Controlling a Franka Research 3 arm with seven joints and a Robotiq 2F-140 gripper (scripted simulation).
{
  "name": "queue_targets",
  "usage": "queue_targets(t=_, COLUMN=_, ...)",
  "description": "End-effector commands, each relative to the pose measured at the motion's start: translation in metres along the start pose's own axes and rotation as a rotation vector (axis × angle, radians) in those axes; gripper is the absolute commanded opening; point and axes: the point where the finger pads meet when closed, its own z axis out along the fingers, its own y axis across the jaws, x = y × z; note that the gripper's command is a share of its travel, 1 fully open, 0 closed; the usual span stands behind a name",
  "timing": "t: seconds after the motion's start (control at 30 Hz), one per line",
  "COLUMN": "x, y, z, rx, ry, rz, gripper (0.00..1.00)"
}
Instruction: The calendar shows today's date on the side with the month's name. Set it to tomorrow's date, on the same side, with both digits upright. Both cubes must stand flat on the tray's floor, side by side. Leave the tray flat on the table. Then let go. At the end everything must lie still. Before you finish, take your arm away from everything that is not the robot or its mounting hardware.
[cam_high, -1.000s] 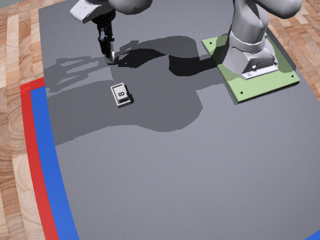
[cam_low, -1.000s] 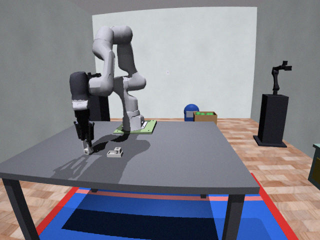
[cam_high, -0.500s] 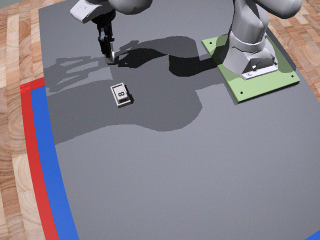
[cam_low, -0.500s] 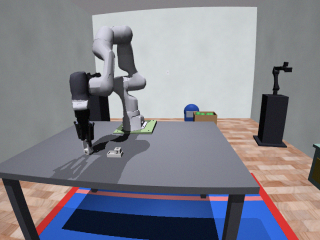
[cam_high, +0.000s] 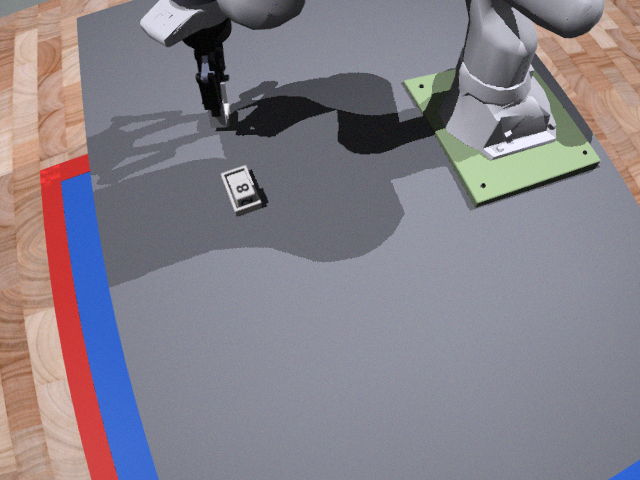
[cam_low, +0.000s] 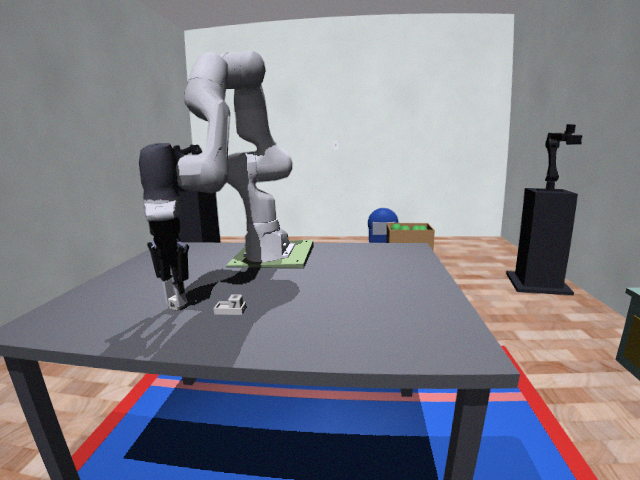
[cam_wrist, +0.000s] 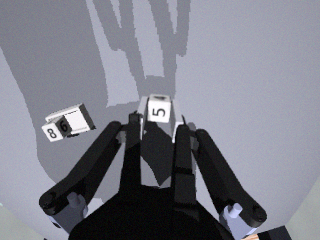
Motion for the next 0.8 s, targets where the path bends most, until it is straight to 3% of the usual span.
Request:
queue_targets(t=0.0, x=0.002, y=-0.002, z=0.000, rx=0.000, ry=0.004, rz=-0.008, gripper=0.23)
queue_targets(t=0.13, x=0.002, y=-0.002, z=0.000, rx=0.000, ry=0.004, rz=-0.008, gripper=0.28)
queue_targets(t=0.57, x=0.002, y=-0.002, z=-0.001, rx=0.000, ry=0.004, rz=-0.008, gripper=0.28)
queue_targets(t=0.77, x=0.002, y=-0.002, z=-0.013, rx=0.000, ry=0.004, rz=-0.008, gripper=0.28)
